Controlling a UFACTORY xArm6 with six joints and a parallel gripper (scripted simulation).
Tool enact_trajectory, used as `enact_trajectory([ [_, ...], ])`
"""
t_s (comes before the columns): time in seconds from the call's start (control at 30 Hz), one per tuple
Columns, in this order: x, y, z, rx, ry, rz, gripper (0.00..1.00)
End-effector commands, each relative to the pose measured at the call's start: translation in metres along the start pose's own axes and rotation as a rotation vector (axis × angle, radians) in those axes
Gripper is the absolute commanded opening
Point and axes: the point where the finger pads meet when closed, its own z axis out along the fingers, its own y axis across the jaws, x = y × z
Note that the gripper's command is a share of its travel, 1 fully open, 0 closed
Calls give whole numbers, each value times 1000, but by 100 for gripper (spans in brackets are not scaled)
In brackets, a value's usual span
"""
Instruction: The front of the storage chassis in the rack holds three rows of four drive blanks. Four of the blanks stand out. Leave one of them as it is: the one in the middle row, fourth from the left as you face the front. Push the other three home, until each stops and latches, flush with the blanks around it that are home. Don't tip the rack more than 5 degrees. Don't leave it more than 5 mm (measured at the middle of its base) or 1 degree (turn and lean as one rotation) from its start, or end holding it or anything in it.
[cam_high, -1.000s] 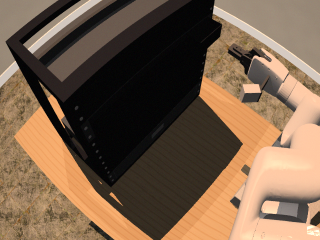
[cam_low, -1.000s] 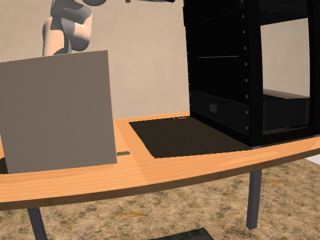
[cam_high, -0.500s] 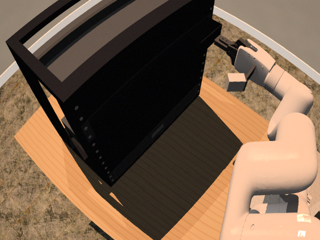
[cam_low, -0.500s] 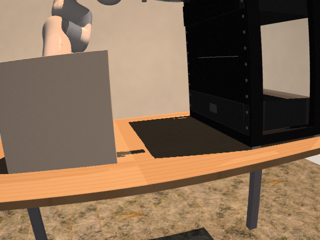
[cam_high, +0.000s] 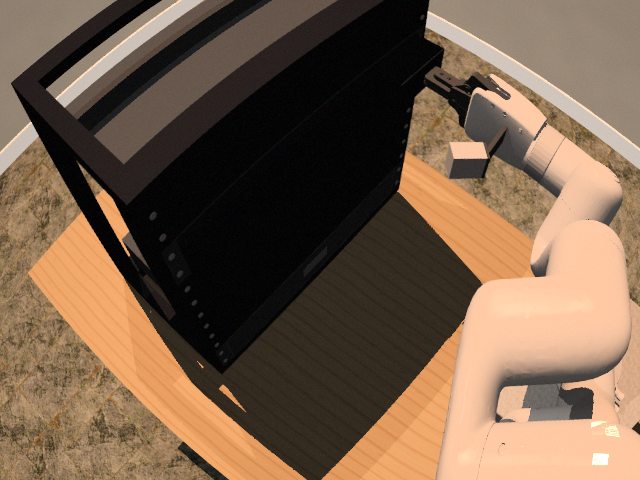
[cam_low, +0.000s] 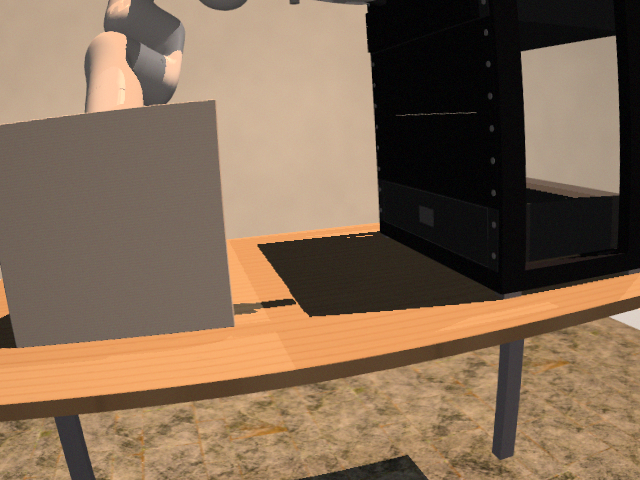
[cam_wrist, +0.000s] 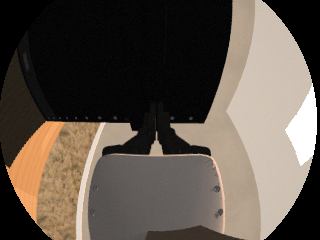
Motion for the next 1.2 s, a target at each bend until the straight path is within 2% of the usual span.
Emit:
enact_trajectory([
  [0.0,-1,1,4,-2,1,-2,0],
  [1.17,-1,1,17,-2,1,-2,0],
])
